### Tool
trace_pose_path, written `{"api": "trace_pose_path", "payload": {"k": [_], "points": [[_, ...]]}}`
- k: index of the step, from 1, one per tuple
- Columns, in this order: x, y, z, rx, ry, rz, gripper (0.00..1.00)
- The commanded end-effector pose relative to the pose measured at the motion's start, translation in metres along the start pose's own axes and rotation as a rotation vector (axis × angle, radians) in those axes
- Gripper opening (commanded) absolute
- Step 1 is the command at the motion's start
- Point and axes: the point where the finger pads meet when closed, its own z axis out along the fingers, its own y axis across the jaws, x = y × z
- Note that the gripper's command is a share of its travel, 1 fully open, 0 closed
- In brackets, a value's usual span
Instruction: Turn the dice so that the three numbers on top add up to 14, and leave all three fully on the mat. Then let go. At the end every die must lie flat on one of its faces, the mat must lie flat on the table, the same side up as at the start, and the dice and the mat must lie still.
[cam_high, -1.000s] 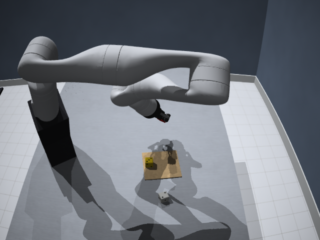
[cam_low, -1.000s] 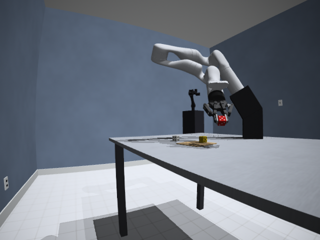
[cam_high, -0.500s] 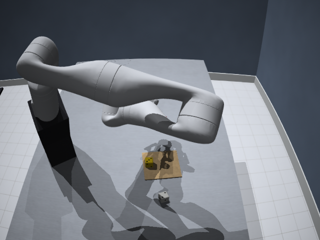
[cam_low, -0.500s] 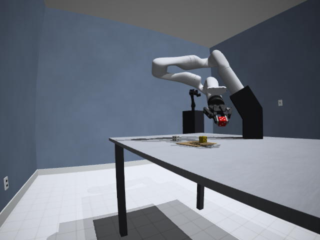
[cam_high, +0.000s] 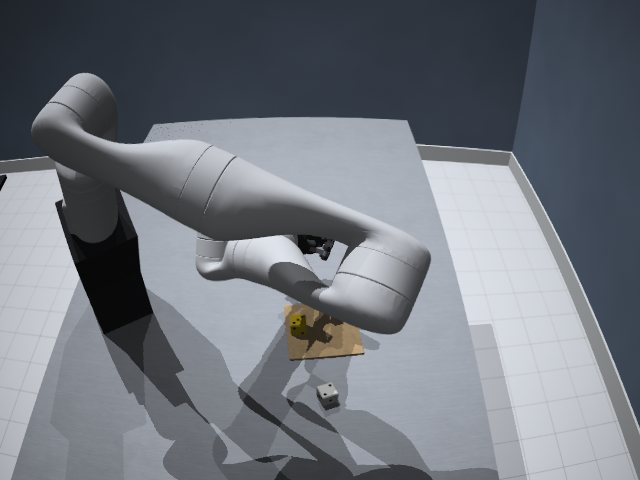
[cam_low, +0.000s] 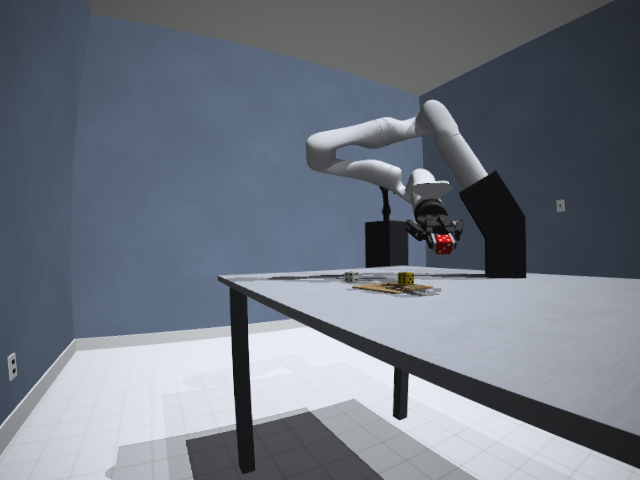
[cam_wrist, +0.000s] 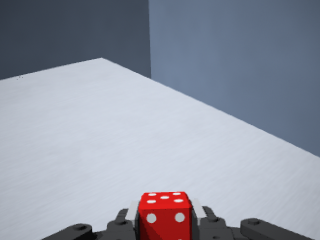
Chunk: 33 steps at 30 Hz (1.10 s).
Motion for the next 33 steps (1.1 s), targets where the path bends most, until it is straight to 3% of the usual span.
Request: {"api": "trace_pose_path", "payload": {"k": [1,11,33], "points": [[-0.0040,0.0018,-0.0006,-0.006,0.019,0.012,0.26],[-0.0042,0.0012,-0.0016,-0.006,0.054,0.011,0.26],[-0.0105,0.0011,0.0021,-0.006,0.059,0.011,0.26]]}}
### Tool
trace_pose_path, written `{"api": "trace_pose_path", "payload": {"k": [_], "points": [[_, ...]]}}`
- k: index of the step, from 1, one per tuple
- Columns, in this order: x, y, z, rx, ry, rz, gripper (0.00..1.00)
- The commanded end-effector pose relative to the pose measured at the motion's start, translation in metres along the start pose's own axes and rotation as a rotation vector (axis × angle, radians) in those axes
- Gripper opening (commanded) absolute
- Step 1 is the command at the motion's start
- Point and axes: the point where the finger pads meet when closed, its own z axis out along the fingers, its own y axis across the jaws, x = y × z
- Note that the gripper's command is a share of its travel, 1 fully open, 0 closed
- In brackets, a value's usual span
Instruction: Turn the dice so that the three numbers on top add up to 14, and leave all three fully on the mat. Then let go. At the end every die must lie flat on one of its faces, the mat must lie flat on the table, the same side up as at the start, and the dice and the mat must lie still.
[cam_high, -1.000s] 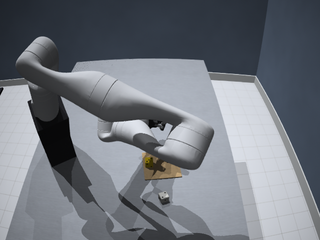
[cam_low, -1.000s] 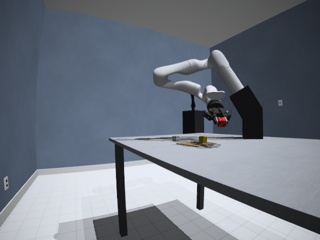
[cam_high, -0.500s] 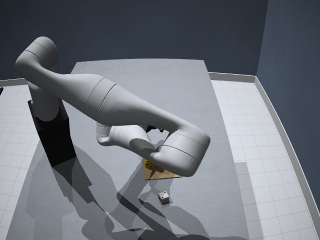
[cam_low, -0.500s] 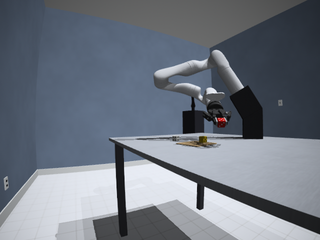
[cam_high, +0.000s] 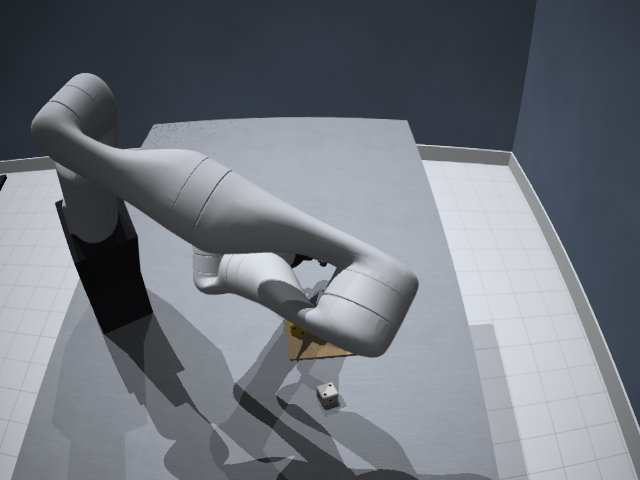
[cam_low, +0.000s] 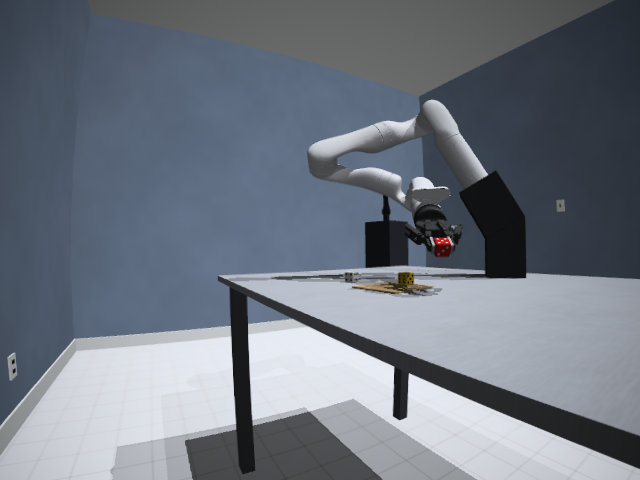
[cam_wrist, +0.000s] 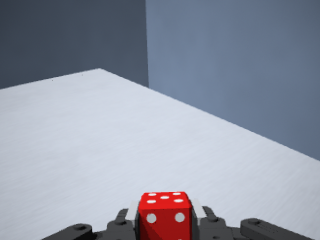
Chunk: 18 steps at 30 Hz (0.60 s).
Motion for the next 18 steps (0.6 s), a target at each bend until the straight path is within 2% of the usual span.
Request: {"api": "trace_pose_path", "payload": {"k": [1,18], "points": [[-0.006,-0.001,0.002,0.003,0.003,0.005,0.26],[-0.048,-0.001,0.025,0.003,0.003,0.005,0.26]]}}
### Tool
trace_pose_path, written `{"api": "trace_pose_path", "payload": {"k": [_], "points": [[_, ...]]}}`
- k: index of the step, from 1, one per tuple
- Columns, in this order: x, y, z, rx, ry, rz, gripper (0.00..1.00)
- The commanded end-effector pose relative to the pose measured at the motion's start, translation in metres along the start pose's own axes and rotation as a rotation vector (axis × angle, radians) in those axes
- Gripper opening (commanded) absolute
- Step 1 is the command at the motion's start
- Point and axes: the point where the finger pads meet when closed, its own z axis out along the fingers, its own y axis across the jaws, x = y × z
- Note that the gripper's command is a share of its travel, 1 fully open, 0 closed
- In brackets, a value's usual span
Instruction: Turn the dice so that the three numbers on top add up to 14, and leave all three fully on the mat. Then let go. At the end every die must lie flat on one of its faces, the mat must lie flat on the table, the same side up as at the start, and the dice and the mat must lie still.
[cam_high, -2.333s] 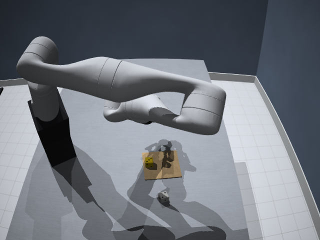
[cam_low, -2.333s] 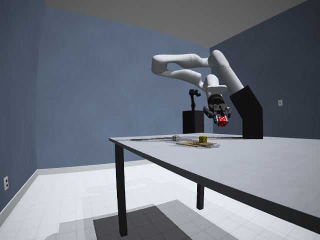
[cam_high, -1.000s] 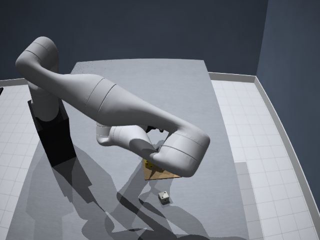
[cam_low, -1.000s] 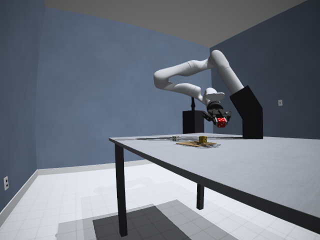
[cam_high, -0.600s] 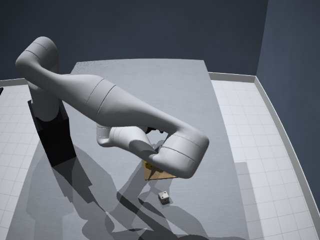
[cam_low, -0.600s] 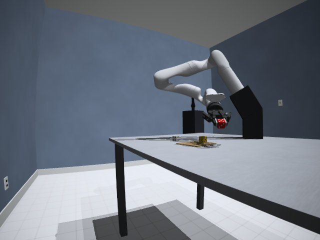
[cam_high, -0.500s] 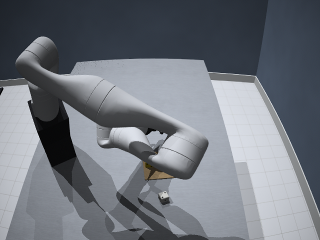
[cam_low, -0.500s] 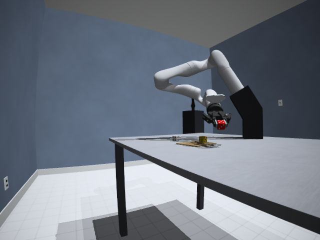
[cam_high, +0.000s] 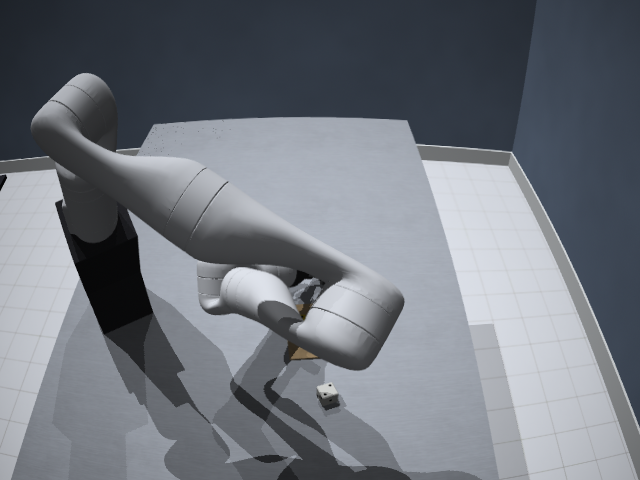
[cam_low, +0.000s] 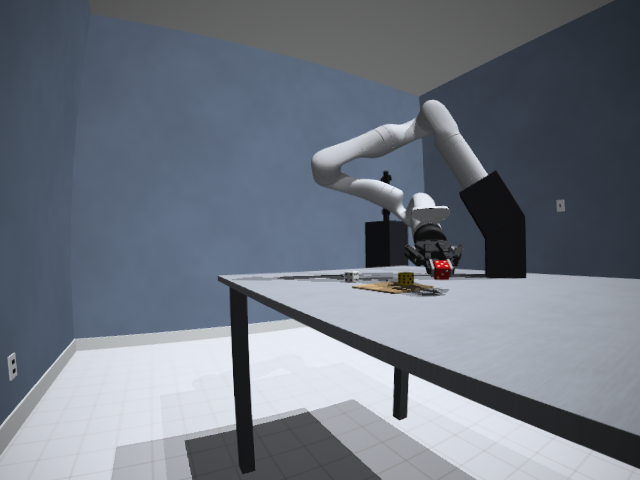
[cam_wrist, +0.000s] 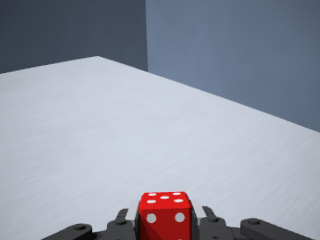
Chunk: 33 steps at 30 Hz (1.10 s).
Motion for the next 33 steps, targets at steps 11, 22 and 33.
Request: {"api": "trace_pose_path", "payload": {"k": [11,22,33], "points": [[-0.0174,-0.0021,0.0082,0.004,0.002,0.006,0.26],[-0.0174,-0.0021,0.0082,0.004,0.002,0.006,0.26],[-0.0174,-0.0021,0.0082,0.004,0.002,0.006,0.26]]}}
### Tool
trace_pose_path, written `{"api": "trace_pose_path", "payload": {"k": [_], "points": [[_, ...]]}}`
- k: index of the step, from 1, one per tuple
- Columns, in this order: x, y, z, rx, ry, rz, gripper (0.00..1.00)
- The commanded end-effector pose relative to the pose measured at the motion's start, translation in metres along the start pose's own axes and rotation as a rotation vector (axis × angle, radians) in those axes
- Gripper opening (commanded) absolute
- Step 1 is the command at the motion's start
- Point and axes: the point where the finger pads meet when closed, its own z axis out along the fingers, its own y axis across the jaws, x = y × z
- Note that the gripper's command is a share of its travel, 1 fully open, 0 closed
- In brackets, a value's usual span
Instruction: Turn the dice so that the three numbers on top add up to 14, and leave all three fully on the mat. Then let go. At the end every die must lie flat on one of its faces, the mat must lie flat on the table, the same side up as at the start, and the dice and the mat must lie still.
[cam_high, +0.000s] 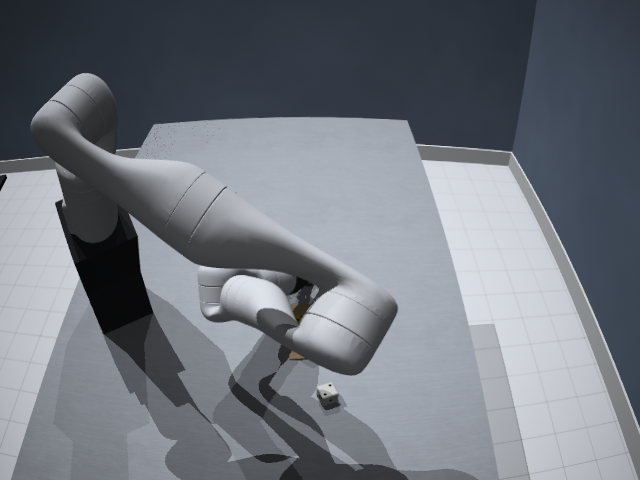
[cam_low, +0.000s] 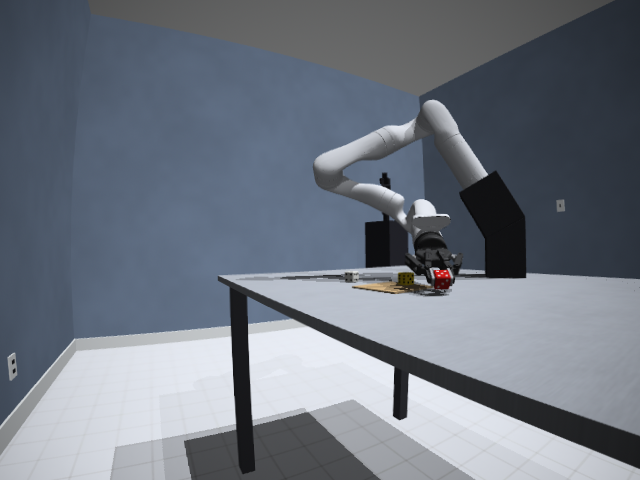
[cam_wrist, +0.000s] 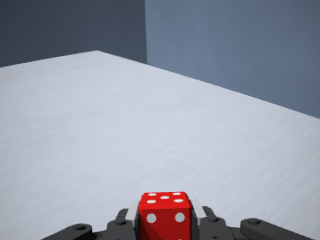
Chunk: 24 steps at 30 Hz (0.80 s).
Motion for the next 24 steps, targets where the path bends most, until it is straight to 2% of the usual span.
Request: {"api": "trace_pose_path", "payload": {"k": [1,24], "points": [[-0.0003,-0.0013,-0.0003,0.005,0.004,0.002,0.26],[-0.0024,-0.0013,0.0008,0.005,0.004,0.002,0.26]]}}
